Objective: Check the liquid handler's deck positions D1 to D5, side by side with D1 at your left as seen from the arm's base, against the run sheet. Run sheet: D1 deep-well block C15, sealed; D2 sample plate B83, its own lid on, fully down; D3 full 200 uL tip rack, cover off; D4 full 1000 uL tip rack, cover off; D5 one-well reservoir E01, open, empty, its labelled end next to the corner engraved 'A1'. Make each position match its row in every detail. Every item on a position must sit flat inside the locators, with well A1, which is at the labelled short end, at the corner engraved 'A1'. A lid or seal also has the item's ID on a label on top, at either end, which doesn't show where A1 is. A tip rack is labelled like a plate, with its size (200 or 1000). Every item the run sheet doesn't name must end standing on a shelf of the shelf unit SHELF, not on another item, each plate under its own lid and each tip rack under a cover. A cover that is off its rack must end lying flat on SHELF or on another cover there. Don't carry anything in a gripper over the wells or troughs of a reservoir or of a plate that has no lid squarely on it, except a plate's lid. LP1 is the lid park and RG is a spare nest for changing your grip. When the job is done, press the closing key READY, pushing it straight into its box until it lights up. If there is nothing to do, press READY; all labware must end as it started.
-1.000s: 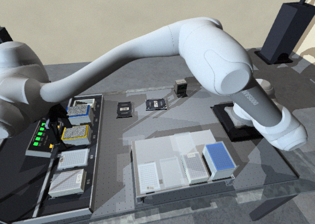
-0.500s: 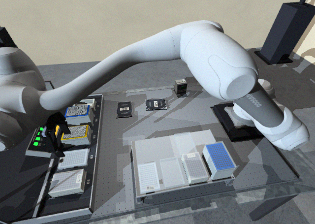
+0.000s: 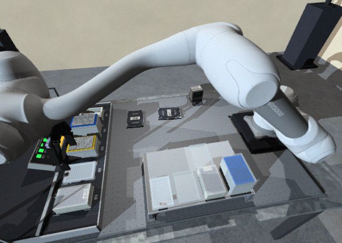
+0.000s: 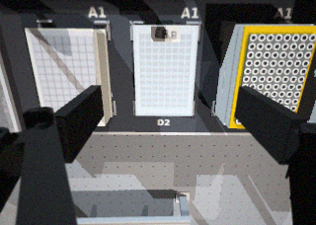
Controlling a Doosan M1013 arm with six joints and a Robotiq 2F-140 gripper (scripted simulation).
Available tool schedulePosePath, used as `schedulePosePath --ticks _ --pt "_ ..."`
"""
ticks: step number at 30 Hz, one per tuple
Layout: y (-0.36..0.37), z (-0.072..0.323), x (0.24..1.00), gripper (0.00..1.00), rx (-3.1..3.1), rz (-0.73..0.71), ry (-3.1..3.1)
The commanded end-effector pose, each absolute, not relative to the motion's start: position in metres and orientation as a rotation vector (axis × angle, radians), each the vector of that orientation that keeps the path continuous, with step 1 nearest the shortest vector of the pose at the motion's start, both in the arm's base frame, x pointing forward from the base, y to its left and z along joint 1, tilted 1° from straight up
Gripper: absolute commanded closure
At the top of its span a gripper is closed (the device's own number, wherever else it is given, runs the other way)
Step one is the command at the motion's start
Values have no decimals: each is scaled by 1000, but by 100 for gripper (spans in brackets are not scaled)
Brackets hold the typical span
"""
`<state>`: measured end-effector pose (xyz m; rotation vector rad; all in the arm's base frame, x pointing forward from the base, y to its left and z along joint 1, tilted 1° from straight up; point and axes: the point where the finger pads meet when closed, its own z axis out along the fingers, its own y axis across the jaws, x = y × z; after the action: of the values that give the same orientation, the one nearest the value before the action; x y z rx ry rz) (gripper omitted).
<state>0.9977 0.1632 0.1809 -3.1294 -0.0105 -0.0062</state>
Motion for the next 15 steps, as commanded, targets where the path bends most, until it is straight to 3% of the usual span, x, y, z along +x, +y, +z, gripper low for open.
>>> schedulePosePath --ticks 1,15 --pt "163 183 998 21 -3129 -9 -10" --pt "178 183 998 21 -3129 -9 -11"
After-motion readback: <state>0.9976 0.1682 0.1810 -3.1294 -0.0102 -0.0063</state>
